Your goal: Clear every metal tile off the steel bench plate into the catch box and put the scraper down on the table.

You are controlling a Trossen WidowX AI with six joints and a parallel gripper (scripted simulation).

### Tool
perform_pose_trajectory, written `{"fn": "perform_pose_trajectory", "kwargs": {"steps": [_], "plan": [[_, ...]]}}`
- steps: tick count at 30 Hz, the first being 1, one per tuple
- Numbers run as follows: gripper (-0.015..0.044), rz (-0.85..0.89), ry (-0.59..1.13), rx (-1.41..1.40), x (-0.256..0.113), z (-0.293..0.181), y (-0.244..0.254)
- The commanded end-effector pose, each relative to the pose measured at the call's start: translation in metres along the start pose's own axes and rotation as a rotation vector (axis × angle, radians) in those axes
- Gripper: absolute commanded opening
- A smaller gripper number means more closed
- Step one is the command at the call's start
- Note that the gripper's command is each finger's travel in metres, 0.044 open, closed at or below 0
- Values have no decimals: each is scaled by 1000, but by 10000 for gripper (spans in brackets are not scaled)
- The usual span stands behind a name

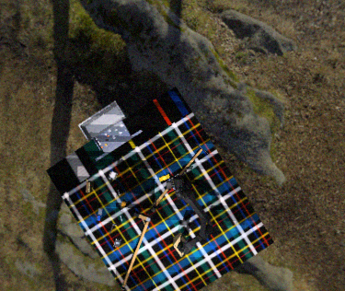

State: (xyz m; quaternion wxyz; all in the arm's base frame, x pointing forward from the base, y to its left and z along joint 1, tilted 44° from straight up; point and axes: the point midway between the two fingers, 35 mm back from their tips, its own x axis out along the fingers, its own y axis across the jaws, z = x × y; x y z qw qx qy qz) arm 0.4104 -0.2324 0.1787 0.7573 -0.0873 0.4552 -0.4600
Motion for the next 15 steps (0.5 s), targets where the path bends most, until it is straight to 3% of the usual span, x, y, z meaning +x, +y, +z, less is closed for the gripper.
{"fn": "perform_pose_trajectory", "kwargs": {"steps": [1,15], "plan": [[0,-3,-2,7,1,4,3],[0,-2,-2,8,3,14,13]]}}
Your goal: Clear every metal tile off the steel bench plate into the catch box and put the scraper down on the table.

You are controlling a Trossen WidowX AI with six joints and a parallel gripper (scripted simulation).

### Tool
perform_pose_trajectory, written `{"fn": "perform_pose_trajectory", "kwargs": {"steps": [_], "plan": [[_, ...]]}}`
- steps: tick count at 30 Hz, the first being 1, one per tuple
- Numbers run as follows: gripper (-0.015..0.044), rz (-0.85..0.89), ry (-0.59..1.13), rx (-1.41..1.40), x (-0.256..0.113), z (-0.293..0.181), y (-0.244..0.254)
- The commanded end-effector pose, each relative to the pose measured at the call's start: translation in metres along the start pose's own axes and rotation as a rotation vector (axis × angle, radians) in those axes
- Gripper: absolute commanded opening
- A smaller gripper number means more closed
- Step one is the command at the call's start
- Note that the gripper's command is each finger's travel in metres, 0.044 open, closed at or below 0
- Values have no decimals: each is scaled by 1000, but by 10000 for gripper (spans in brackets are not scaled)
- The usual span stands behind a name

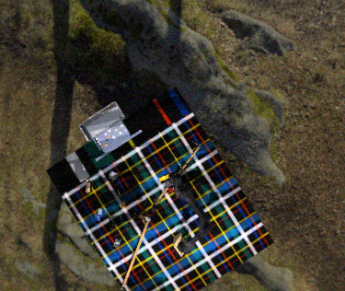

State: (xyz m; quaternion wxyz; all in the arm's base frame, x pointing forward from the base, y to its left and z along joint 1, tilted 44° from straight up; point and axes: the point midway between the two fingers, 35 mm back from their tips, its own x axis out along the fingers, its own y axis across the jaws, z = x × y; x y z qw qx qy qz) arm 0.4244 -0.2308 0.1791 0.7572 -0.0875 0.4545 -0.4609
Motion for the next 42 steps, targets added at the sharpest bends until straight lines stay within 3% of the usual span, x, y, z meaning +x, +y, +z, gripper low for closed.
{"fn": "perform_pose_trajectory", "kwargs": {"steps": [1,42], "plan": [[0,0,-1,7,2,4,4],[0,1,-3,9,7,28,37]]}}
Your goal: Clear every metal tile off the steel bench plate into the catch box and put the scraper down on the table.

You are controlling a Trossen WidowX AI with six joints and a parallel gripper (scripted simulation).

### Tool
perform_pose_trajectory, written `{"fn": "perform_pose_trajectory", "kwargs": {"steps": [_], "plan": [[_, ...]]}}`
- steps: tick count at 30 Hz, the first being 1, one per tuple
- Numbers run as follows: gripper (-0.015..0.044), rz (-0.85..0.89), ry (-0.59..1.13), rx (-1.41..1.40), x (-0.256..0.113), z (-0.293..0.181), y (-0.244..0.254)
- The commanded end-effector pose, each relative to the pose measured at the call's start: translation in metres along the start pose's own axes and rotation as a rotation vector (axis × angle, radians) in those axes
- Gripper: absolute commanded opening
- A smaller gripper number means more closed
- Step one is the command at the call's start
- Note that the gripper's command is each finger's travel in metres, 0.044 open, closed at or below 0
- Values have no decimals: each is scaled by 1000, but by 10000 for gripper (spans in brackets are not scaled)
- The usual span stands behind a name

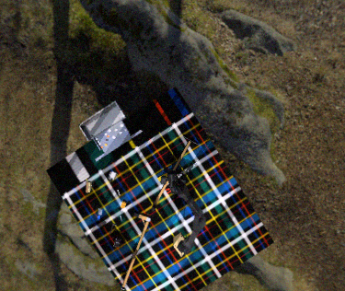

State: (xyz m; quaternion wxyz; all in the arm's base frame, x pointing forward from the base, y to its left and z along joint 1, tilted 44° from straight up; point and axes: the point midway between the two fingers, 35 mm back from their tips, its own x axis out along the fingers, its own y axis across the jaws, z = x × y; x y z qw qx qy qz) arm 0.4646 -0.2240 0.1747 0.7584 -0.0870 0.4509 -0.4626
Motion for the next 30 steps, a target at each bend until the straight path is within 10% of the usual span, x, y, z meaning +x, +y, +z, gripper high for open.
{"fn": "perform_pose_trajectory", "kwargs": {"steps": [1,30], "plan": [[0,2,3,3,4,1,6],[0,0,-3,4,-16,16,19]]}}
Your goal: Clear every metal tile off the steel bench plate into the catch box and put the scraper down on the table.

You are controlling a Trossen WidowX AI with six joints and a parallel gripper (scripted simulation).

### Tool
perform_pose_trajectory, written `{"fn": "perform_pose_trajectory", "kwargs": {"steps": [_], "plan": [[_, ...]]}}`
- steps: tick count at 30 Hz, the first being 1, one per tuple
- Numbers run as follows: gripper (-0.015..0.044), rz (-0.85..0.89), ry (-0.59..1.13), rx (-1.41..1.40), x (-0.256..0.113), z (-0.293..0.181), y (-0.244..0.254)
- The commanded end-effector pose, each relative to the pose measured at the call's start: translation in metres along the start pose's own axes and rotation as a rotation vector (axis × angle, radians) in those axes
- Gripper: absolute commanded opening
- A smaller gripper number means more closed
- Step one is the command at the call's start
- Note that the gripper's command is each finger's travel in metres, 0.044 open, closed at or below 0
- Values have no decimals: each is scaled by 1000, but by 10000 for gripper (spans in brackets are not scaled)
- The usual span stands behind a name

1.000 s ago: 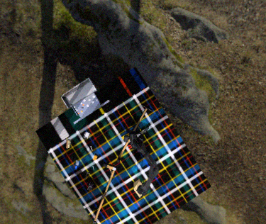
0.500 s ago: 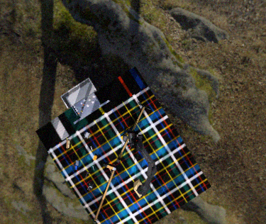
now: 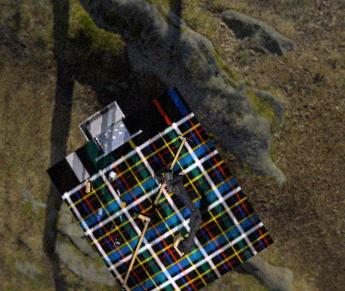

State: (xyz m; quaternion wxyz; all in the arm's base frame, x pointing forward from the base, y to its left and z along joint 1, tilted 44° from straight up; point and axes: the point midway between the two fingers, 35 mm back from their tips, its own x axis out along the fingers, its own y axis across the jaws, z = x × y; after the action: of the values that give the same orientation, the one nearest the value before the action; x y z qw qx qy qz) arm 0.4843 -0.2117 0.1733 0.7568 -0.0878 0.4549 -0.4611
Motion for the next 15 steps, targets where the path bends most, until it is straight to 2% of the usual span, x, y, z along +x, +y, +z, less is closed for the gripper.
{"fn": "perform_pose_trajectory", "kwargs": {"steps": [1,15], "plan": [[0,0,-9,11,-13,6,-1],[0,0,-9,10,-51,12,-2]]}}
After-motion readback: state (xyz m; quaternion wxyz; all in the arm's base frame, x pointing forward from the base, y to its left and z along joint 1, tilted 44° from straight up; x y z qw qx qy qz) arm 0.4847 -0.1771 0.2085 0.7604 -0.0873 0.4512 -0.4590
